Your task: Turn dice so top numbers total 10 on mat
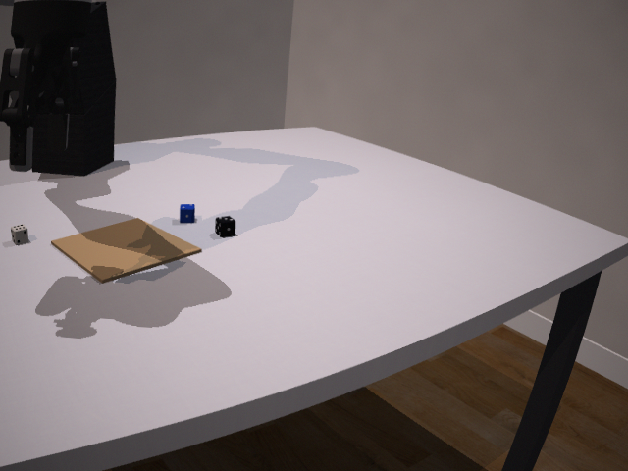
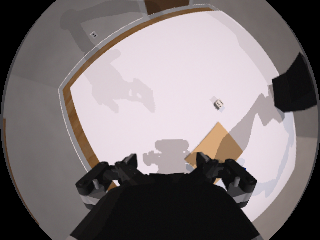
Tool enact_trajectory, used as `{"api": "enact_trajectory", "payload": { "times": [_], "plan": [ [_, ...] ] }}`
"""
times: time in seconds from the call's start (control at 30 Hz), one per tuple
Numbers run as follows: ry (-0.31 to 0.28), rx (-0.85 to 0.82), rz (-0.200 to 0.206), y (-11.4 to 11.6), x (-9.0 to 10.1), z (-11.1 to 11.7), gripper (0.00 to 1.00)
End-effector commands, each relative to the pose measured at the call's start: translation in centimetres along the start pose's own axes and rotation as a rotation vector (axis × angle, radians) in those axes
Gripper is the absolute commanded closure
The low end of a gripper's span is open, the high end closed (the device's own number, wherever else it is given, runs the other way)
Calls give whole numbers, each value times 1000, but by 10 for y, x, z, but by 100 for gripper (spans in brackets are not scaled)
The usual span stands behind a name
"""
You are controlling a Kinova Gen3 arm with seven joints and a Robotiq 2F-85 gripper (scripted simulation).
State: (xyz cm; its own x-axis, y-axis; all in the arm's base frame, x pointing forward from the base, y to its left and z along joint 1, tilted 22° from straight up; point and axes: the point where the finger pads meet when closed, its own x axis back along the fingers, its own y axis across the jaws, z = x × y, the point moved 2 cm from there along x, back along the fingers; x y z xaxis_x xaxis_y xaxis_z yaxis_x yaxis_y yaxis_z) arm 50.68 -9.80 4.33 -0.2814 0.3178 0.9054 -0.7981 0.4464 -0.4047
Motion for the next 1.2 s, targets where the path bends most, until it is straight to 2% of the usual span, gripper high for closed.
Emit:
{"api": "enact_trajectory", "payload": {
  "times": [0.0, 1.17],
  "plan": [
    [-3, 1, -2, 5, -1, -2, 0],
    [-9, -28, -7, 31, -5, 6, 0]
  ]
}}
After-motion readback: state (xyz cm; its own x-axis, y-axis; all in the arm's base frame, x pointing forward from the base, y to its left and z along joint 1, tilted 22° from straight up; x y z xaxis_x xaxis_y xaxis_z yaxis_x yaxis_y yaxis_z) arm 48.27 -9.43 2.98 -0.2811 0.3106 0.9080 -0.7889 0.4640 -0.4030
